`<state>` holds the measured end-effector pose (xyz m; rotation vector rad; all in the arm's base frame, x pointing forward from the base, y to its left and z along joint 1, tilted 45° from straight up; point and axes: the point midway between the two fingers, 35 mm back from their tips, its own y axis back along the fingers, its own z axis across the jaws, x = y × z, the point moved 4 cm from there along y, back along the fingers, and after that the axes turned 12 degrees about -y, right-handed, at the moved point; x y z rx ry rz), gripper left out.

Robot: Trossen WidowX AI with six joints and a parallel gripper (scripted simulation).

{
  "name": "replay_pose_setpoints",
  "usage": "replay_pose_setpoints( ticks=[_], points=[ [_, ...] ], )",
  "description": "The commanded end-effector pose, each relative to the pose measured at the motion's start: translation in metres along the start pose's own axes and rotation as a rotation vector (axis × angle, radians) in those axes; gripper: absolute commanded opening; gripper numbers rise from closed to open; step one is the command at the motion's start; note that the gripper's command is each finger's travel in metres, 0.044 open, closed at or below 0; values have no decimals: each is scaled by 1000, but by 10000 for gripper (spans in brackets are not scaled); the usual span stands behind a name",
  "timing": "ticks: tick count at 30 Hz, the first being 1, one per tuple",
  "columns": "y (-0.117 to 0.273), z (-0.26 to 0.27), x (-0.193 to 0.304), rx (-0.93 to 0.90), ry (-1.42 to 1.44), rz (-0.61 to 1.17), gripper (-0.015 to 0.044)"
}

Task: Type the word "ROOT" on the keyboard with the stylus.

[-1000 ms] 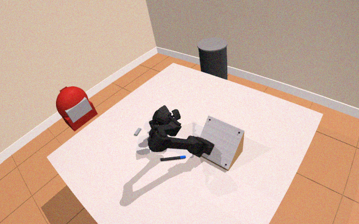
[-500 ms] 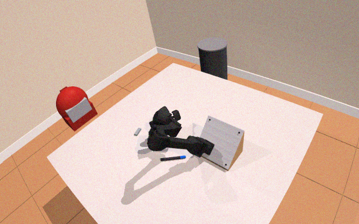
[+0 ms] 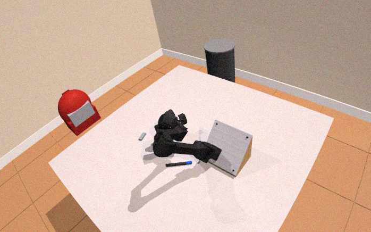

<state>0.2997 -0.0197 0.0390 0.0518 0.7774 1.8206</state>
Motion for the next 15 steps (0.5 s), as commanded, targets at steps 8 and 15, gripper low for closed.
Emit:
replay_pose_setpoints(
  ticks=[8,15],
  points=[
    [15,9,-29,-4,6,-11,81],
    [15,9,-29,-4,6,-11,81]
  ],
)
